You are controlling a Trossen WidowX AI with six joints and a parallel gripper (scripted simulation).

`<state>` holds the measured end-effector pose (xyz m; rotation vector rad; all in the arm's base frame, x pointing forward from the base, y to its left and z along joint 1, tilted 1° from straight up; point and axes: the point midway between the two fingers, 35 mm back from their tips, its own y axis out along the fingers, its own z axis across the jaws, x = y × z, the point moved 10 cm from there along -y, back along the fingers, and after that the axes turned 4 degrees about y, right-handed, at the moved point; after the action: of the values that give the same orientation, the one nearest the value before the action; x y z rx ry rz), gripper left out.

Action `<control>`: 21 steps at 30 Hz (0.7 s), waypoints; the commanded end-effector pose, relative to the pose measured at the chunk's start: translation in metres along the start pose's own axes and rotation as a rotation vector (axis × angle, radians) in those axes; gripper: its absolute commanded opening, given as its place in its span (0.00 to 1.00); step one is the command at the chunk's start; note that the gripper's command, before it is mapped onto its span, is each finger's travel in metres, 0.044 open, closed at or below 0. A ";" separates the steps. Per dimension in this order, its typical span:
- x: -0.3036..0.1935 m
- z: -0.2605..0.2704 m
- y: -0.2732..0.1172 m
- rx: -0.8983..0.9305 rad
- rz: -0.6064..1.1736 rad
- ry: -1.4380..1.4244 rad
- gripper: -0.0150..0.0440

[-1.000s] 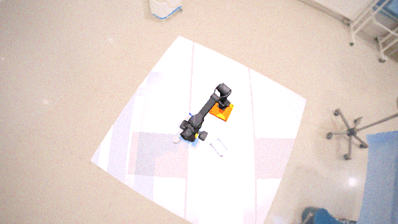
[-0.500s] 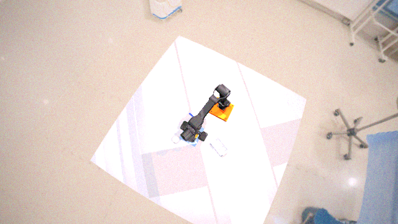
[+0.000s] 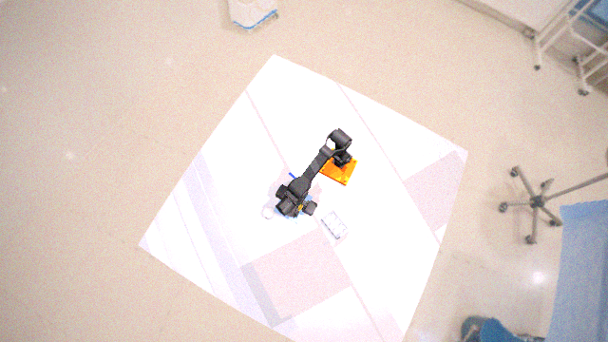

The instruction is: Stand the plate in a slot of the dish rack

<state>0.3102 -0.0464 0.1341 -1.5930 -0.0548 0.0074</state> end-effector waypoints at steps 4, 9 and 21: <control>0.001 0.000 -0.002 -0.001 0.000 0.004 0.65; 0.007 -0.001 -0.022 -0.001 0.000 0.004 0.43; 0.015 -0.003 -0.072 -0.001 -0.001 0.004 0.25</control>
<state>0.3224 -0.0470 0.1878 -1.5904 -0.0427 0.0198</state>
